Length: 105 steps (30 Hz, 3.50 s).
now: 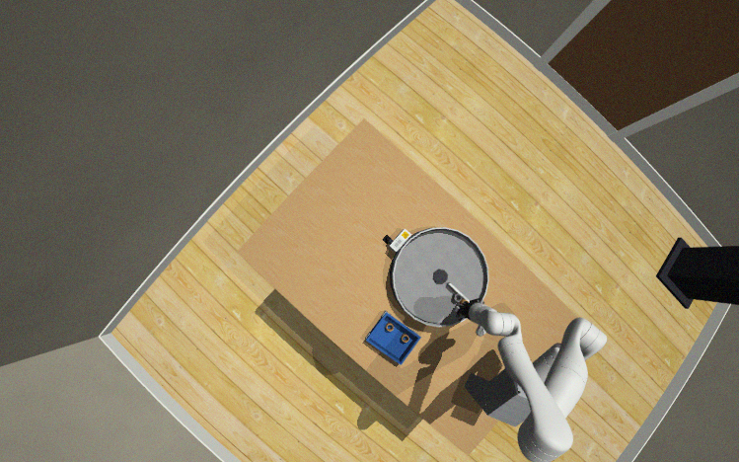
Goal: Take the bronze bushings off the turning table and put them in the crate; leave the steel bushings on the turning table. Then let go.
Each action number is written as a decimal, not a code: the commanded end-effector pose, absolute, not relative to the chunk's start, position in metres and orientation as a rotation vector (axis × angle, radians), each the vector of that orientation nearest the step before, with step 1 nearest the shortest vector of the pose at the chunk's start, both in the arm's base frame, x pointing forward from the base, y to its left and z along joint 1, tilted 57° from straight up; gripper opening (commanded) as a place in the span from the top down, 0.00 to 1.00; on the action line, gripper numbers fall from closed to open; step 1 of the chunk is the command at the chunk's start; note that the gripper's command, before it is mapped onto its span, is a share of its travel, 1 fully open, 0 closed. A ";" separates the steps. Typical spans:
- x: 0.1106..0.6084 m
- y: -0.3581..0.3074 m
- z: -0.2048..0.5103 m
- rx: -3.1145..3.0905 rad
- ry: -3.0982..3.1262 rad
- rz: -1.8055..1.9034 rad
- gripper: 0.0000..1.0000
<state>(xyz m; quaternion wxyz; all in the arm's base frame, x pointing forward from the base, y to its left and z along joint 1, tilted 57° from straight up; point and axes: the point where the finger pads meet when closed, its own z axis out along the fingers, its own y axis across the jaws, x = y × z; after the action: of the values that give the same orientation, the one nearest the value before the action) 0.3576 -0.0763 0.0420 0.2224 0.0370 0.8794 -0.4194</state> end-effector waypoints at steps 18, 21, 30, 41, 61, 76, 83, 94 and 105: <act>0.354 -0.067 0.048 0.100 2.428 -1.154 1.00; 0.353 -0.065 0.050 0.100 2.428 -1.154 1.00; 0.353 -0.065 0.050 0.100 2.428 -1.154 1.00; 0.343 -0.044 0.065 0.098 2.428 -1.153 1.00; 0.364 -0.005 0.025 0.099 2.428 -1.154 1.00; 0.384 0.033 -0.014 0.099 2.429 -1.153 1.00; 0.384 0.033 -0.014 0.099 2.429 -1.153 1.00; 0.405 0.073 -0.054 0.099 2.429 -1.153 1.00; 0.426 0.112 -0.093 0.099 2.429 -1.152 1.00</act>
<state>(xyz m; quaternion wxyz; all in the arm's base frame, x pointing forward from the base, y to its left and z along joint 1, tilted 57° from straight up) 0.4141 0.0978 -0.0760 0.2249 0.0511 0.8798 -0.4157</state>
